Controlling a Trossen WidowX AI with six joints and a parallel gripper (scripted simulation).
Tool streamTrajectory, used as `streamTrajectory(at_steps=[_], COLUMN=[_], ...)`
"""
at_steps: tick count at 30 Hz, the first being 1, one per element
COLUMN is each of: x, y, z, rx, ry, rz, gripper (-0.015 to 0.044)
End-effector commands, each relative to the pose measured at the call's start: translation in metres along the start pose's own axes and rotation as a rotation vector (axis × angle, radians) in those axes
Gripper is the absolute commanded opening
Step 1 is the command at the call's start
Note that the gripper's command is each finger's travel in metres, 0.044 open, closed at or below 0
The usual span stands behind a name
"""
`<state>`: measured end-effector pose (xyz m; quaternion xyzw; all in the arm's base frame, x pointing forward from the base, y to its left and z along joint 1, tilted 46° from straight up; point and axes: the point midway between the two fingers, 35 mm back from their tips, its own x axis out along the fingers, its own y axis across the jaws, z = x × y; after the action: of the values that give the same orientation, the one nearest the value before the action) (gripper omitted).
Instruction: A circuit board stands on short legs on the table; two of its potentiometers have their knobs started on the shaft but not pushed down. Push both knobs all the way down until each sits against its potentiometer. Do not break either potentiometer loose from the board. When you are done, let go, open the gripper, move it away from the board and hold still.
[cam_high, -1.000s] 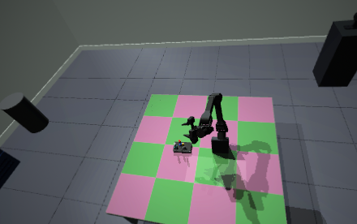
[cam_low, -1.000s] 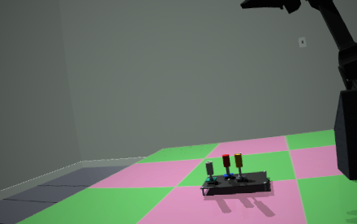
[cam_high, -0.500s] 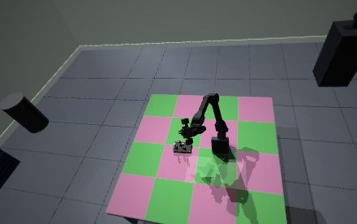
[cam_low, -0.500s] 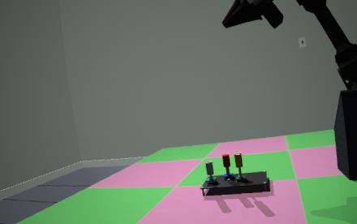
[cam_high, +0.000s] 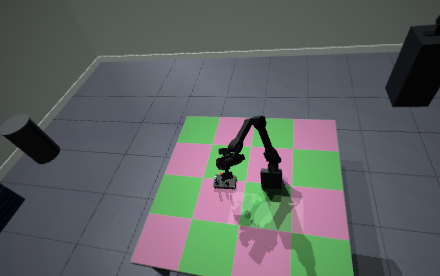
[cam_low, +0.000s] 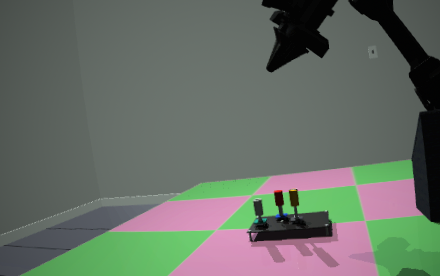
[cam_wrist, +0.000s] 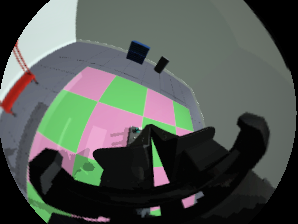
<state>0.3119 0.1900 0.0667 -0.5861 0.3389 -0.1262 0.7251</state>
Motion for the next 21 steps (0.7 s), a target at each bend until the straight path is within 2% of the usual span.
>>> streamTrajectory(at_steps=[1,21], x=[0.017,0.090], y=[0.001,0.005], z=[-0.009,-0.061], rx=[0.083,0.538], ry=[0.067,0.428], rz=[0.034,0.118], gripper=[0.0000,0.0000])
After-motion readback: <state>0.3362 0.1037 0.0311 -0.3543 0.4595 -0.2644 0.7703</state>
